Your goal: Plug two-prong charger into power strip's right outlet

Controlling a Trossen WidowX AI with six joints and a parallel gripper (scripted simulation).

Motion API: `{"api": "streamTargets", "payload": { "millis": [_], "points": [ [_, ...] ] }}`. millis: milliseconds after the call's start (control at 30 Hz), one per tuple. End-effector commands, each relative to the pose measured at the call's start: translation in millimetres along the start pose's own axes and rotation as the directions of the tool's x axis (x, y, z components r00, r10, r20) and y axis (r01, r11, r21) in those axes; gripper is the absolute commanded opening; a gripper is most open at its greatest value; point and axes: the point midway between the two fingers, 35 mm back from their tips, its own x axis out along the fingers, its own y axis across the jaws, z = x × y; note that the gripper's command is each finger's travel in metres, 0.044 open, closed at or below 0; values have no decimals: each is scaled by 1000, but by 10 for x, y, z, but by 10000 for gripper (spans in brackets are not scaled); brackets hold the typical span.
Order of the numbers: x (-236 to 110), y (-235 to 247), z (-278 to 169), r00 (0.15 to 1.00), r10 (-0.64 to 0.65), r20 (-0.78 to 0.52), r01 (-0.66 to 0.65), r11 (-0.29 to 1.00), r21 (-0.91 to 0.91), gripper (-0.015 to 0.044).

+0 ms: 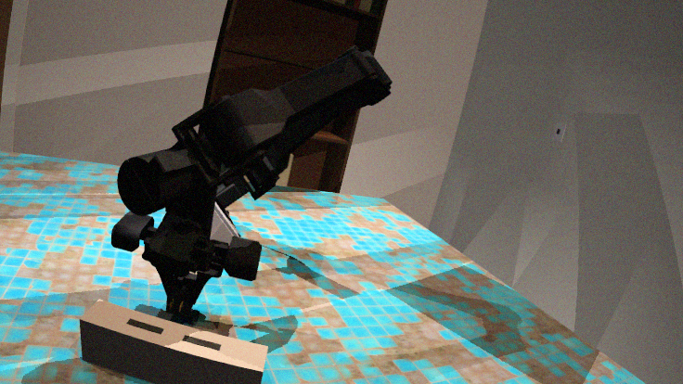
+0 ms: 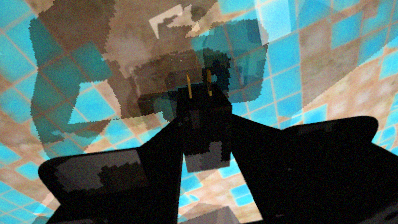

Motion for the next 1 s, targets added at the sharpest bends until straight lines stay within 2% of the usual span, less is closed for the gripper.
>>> {"api": "streamTargets", "payload": {
  "millis": [0,967],
  "points": [
    [13,-12,38,1000,5,-3,-5,1000,11,0],
    [27,-75,343,1000,8,-2,-7,999,48,0]
  ]
}}
